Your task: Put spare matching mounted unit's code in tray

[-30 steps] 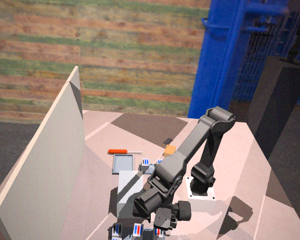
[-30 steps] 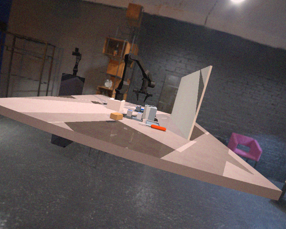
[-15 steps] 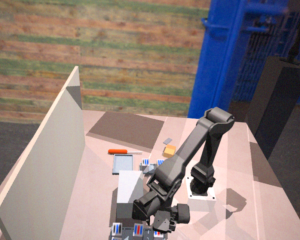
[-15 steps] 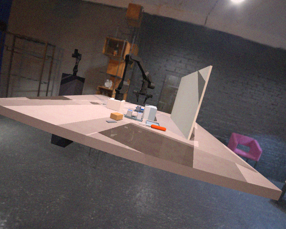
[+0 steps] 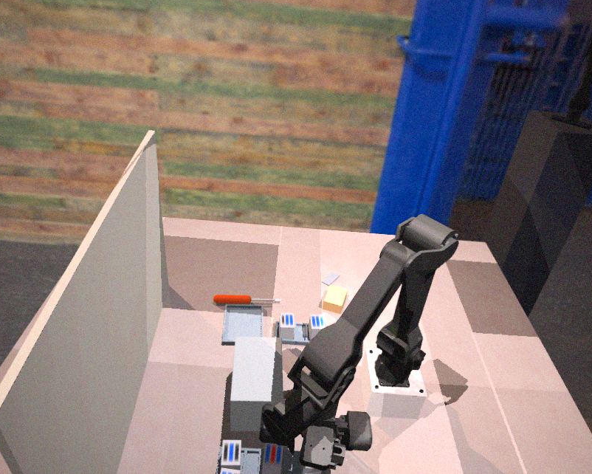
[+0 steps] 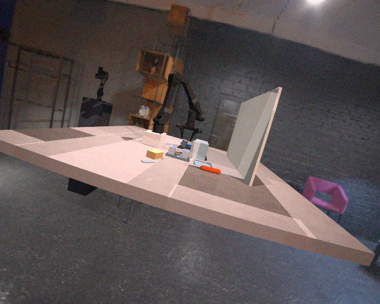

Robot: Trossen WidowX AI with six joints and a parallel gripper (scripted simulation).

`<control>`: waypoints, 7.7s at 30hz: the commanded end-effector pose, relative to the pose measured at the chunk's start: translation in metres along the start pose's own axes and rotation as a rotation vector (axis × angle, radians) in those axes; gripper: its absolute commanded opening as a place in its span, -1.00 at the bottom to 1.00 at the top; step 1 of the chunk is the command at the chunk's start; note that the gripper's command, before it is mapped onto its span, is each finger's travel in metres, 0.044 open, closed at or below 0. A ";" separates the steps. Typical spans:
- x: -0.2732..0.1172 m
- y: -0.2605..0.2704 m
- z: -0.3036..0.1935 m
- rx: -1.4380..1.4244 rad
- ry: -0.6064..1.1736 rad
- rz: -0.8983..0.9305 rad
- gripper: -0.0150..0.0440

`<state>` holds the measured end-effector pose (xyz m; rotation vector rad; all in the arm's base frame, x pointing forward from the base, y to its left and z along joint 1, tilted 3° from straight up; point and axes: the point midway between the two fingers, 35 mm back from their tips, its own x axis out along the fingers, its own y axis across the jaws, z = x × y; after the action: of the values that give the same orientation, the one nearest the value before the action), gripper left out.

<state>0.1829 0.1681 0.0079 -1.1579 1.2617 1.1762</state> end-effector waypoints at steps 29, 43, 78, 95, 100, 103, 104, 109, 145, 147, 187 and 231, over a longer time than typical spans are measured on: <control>0.046 0.007 -0.004 0.001 0.002 0.009 0.53; 0.046 0.006 -0.004 -0.002 0.005 0.005 -0.05; -0.034 0.006 -0.003 0.001 0.001 0.009 -0.49; -0.095 0.002 -0.002 0.001 0.002 0.009 -0.49; -0.107 0.002 -0.003 0.001 0.001 0.008 -0.49; -0.107 0.002 -0.003 0.002 0.001 0.008 -0.49; -0.107 0.001 -0.004 0.002 0.000 0.008 -0.49; -0.108 -0.014 -0.011 0.017 -0.011 0.005 -0.49; -0.120 -0.145 -0.142 0.078 -0.014 -0.021 -0.49; -0.120 -0.150 -0.153 0.074 -0.011 -0.021 -0.49; -0.114 -0.168 -0.362 0.003 0.034 -0.006 -0.49; -0.070 -0.174 -0.367 0.003 0.034 -0.007 -0.49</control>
<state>0.3362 -0.2073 0.0825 -1.1819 1.2795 1.1494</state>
